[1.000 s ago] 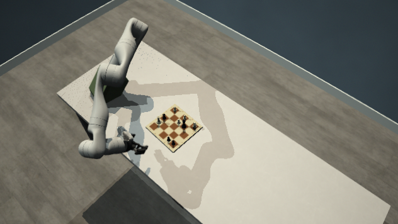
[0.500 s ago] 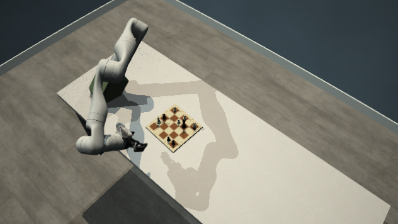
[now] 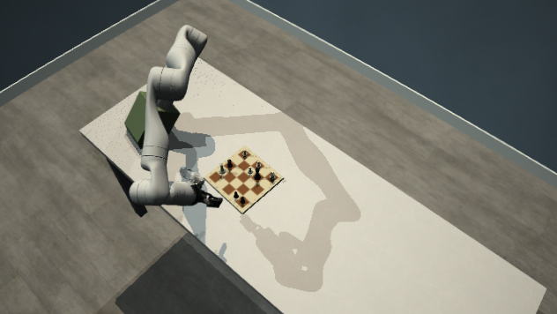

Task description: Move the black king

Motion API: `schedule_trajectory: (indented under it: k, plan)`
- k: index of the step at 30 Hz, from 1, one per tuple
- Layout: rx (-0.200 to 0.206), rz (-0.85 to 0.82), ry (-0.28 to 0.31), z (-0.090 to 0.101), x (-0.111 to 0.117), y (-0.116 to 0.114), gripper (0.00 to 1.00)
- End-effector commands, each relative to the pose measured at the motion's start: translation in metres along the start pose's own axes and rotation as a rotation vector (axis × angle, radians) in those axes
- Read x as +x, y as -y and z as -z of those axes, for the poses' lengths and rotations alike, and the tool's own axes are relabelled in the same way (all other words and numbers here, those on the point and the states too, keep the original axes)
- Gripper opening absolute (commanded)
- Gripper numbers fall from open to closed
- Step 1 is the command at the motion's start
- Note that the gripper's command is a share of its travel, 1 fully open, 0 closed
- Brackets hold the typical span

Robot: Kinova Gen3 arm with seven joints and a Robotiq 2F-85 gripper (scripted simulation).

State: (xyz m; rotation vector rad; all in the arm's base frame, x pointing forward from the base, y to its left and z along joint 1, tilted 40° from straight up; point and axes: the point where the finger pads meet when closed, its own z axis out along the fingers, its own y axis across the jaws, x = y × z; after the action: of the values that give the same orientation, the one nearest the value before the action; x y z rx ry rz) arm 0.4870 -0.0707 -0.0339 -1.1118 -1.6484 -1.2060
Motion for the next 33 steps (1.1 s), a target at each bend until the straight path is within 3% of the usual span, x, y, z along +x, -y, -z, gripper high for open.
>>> schedule_trajectory:
  k: [1, 7, 13, 16, 22, 27, 33]
  plan:
    - [0.017, 0.063, 0.046, 0.002, 0.022, -0.019, 1.0]
    - [0.069, 0.259, 0.174, -0.019, 0.068, -0.052, 1.0]
    - [0.158, 0.484, 0.31, -0.048, 0.118, -0.067, 1.0]
    - [0.175, 0.521, 0.331, -0.053, 0.126, -0.067, 1.0]
    - [0.278, 0.721, 0.444, -0.078, 0.165, -0.061, 1.0]
    - [0.346, 0.837, 0.506, -0.092, 0.184, -0.052, 1.0]
    - [0.378, 0.89, 0.533, -0.097, 0.192, -0.046, 1.0]
